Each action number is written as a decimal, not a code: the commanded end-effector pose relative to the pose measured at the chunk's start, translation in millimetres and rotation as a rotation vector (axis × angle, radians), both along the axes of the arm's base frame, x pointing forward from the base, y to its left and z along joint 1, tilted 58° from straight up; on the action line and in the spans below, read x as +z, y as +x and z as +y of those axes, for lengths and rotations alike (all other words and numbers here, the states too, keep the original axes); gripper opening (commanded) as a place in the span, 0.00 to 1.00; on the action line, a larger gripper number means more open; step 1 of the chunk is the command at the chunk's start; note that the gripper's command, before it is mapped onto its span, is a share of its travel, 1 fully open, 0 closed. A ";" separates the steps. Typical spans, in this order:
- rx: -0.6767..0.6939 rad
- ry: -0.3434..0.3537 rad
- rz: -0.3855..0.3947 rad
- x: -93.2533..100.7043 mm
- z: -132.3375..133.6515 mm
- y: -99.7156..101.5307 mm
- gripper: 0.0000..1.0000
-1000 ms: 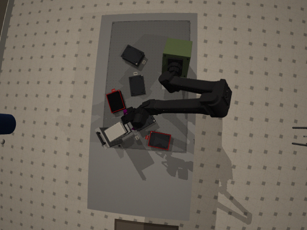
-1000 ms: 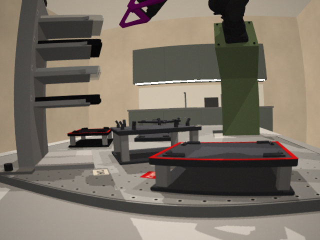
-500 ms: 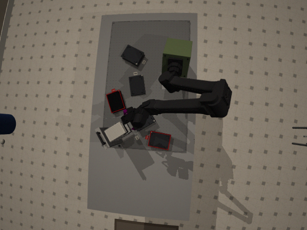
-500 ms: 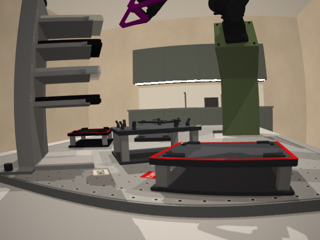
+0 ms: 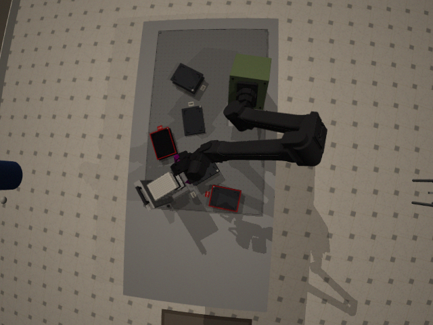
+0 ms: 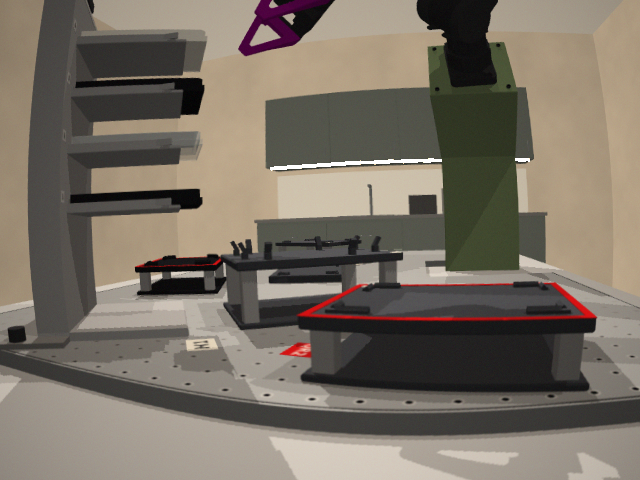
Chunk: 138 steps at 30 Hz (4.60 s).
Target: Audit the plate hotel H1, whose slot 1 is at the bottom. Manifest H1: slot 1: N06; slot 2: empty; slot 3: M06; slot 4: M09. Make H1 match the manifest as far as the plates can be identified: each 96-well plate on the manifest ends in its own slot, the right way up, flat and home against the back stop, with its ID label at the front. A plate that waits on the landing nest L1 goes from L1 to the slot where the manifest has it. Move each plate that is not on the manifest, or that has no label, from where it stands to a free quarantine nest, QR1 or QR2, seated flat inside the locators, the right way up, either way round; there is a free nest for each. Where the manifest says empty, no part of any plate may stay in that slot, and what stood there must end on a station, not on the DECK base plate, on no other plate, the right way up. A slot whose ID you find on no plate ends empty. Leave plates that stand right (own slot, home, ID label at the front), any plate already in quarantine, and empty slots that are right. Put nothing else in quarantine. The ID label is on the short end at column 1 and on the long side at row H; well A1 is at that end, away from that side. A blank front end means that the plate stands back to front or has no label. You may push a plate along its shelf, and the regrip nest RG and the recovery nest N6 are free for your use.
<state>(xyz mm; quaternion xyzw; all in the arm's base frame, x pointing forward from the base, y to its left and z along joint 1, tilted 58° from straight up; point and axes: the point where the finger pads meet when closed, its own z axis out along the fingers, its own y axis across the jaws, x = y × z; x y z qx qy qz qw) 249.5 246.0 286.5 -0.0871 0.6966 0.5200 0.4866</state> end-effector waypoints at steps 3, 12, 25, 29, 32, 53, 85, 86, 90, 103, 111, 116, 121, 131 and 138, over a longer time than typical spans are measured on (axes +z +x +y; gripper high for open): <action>-0.001 0.034 -0.028 22.5 -0.3 -1.8 1.00; 0.003 0.015 -0.005 -0.4 -3.9 -13.3 1.00; 0.003 0.020 -0.013 -8.9 -5.4 -22.5 1.00; 0.003 0.016 -0.011 -14.2 0.7 -21.7 1.00; 0.003 0.015 -0.011 -17.0 5.0 -21.6 1.00; 0.003 0.010 -0.015 -35.0 31.6 -20.5 1.00; -0.006 0.021 -0.019 -14.3 45.1 6.7 1.00; -0.006 0.021 -0.019 -14.3 45.1 6.7 1.00; -0.006 0.021 -0.019 -14.3 45.1 6.7 1.00; -0.006 0.021 -0.019 -14.3 45.1 6.7 1.00; -0.006 0.021 -0.019 -14.3 45.1 6.7 1.00; -0.006 0.021 -0.019 -14.3 45.1 6.7 1.00; -0.006 0.021 -0.019 -14.3 45.1 6.7 1.00; -0.006 0.021 -0.019 -14.3 45.1 6.7 1.00; -0.006 0.021 -0.019 -14.3 45.1 6.7 1.00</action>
